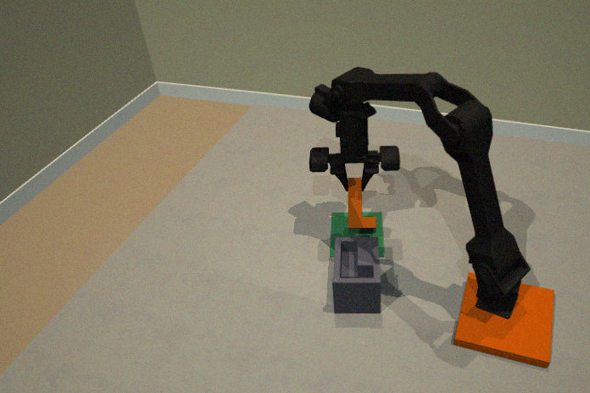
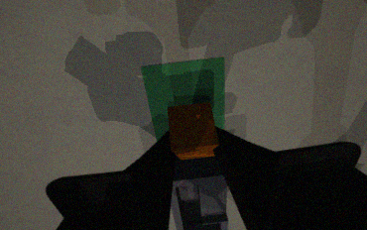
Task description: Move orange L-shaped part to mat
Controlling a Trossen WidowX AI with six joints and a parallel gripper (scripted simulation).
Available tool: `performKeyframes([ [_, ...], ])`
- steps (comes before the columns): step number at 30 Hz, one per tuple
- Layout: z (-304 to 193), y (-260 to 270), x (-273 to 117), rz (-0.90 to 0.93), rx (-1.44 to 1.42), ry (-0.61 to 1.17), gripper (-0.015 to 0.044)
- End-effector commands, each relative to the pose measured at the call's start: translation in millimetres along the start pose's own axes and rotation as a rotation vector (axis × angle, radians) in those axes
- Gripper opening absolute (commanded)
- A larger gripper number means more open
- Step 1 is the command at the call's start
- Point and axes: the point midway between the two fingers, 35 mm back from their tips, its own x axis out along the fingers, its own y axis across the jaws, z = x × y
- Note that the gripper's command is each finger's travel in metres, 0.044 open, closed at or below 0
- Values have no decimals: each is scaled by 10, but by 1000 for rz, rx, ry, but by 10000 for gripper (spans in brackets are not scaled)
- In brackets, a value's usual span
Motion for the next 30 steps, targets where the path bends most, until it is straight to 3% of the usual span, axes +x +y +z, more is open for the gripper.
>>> performKeyframes([
  [1,-10,-15,79,-7,3,3,0],
  [30,-14,-20,368,-7,3,3,0],
])
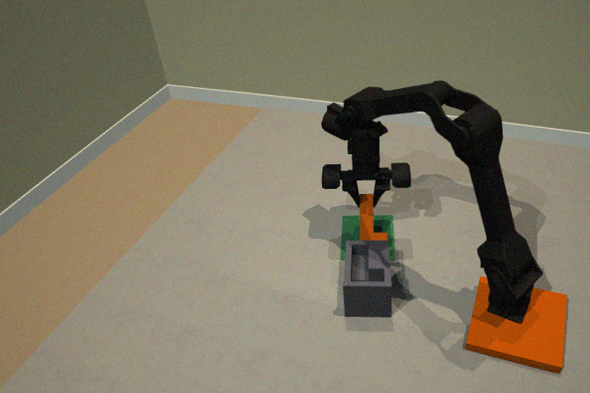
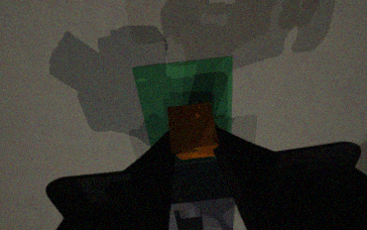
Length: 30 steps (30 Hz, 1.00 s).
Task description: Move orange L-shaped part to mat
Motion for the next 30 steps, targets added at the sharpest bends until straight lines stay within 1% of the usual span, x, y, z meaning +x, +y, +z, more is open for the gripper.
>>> performKeyframes([
  [1,-4,-8,14,-4,3,0,0],
  [12,-3,-4,6,-1,0,1,0],
  [22,-1,-1,-14,-1,0,1,263],
  [24,8,8,-102,-2,0,1,315],
  [27,21,21,-345,-2,1,0,394],
  [30,13,12,-681,-4,2,0,400],
])
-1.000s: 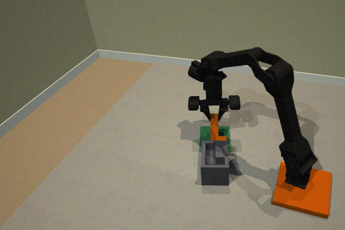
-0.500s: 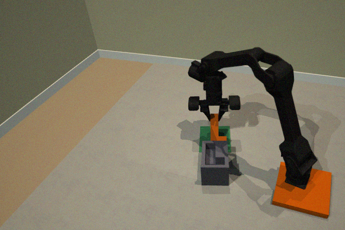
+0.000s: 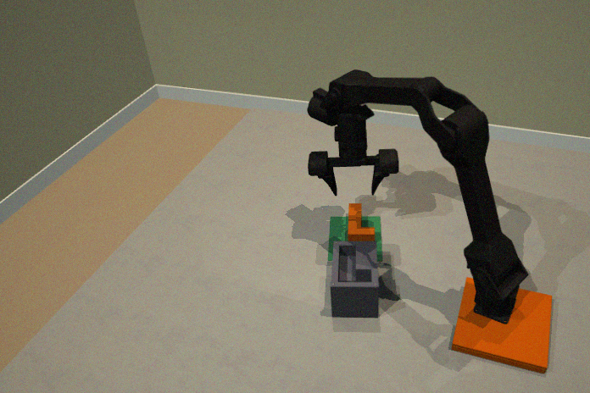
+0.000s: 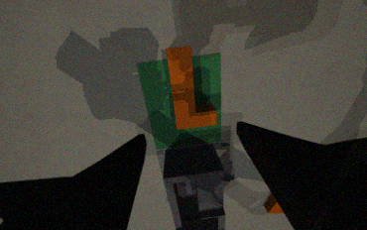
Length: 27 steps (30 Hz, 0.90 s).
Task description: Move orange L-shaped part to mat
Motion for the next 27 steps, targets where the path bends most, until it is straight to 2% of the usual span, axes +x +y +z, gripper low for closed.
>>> performKeyframes([
  [1,10,-2,-392,14,-1,-17,400],
  [27,3,8,-421,23,0,-22,400],
])
